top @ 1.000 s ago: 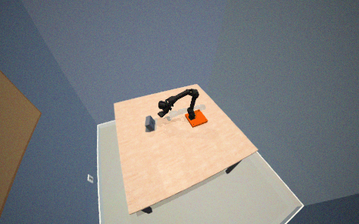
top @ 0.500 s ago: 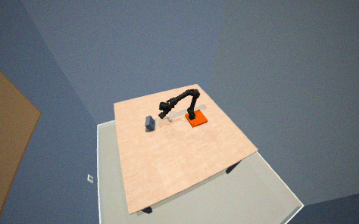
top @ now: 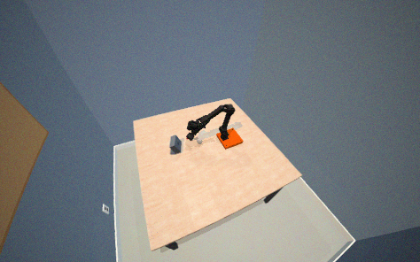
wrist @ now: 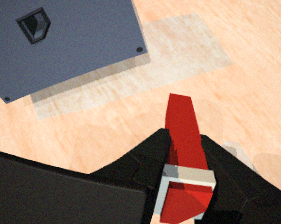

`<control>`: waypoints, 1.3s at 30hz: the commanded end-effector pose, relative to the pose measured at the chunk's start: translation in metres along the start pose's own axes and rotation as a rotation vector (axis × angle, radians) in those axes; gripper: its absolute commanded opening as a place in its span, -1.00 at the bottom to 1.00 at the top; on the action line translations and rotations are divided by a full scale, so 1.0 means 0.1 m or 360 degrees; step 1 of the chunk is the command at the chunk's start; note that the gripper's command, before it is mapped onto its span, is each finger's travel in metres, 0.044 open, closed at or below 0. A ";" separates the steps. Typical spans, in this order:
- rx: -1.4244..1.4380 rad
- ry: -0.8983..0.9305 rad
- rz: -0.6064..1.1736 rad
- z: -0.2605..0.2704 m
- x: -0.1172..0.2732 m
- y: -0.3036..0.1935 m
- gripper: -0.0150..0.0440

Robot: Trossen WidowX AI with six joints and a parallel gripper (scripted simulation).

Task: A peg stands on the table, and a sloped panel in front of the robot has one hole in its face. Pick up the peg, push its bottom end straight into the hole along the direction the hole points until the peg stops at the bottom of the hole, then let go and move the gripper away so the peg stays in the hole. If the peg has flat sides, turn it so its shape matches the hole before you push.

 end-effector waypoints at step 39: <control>0.0326 0.0169 -0.0379 0.23 0.11 -0.17 -0.49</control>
Point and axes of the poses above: the point midway between the two fingers, 35 mm back from their tips, its own x axis back along the fingers, its own z axis across the jaws, y = z × x, the point moved 3 cm from there along x, back along the fingers, and after that the axes turned 4 degrees about x, right-handed, at the moved point
